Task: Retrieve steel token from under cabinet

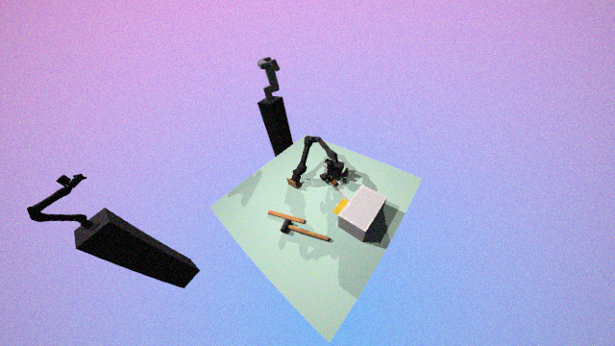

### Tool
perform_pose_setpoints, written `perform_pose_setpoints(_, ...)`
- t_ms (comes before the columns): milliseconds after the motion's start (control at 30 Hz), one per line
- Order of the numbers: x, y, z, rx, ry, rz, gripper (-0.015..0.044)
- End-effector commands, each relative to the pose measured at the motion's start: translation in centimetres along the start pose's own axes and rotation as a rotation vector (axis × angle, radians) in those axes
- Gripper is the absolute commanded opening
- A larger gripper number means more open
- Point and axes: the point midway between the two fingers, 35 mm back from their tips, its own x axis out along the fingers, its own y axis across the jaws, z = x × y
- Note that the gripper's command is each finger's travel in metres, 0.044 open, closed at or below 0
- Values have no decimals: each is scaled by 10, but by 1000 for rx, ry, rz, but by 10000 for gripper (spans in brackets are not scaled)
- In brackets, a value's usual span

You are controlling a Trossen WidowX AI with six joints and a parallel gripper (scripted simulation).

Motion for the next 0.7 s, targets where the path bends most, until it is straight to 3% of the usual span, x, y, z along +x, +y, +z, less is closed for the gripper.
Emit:
perform_pose_setpoints(0,0,0,3,-1,0,-2,0)
perform_pose_setpoints(667,0,2,27,-6,-1,0,0)
